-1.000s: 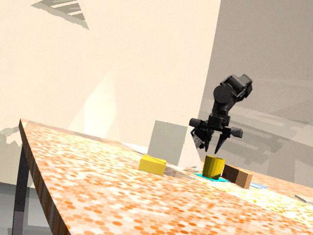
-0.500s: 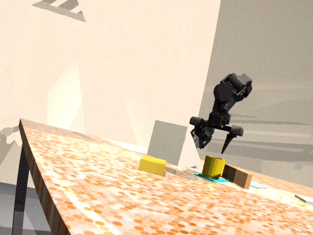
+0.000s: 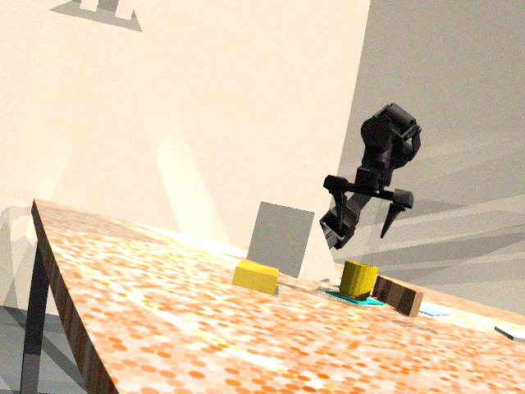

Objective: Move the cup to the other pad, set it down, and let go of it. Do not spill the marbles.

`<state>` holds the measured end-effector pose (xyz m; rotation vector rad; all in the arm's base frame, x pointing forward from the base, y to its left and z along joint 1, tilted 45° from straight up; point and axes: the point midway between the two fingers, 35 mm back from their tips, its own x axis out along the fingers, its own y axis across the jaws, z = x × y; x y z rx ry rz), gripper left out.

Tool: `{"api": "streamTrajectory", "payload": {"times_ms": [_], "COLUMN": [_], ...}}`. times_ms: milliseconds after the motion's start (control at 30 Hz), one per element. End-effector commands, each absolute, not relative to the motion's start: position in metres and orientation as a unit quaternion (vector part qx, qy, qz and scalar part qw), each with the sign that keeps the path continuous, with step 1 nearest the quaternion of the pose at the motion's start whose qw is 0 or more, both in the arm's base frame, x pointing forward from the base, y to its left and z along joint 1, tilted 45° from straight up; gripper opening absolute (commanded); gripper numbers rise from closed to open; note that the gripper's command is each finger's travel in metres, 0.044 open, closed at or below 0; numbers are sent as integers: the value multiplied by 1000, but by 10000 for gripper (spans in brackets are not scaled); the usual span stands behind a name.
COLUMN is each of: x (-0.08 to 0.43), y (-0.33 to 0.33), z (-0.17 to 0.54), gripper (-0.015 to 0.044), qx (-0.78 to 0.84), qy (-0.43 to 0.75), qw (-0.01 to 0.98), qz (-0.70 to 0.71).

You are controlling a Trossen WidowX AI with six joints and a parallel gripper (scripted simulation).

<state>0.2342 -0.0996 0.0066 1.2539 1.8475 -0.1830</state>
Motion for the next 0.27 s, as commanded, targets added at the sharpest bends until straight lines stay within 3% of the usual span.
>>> {"api": "streamTrajectory", "payload": {"times_ms": [0, 233], "x": [235, 237], "y": [-107, -111], "z": [14, 19], "gripper": [440, 440], "qx": [501, 503], "qy": [744, 742], "qw": [436, 437], "qz": [-73, -74]}}
